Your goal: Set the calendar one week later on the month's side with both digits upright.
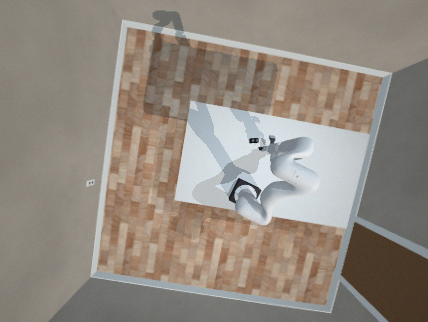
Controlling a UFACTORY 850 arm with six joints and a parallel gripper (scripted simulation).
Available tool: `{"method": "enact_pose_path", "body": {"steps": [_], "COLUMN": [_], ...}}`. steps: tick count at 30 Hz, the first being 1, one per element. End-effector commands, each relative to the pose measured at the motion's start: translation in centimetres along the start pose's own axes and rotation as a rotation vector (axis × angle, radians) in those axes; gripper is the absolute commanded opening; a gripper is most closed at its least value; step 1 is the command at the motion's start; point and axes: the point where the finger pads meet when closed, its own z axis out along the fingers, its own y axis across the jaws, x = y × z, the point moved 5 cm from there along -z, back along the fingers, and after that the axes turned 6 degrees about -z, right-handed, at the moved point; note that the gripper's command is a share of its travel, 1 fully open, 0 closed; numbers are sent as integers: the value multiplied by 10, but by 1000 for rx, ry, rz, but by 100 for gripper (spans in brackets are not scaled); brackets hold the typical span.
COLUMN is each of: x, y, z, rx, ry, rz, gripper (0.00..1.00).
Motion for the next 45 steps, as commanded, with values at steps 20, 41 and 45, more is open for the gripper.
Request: {"method": "enact_pose_path", "body": {"steps": [20,41,45], "x": [-1,-1,-1], "y": [0,0,0], "z": [10,10,10], "rx": [-4,-4,-4], "ry": [33,33,33], "rz": [-1,-1,-1], "gripper": [100,100,100]}}
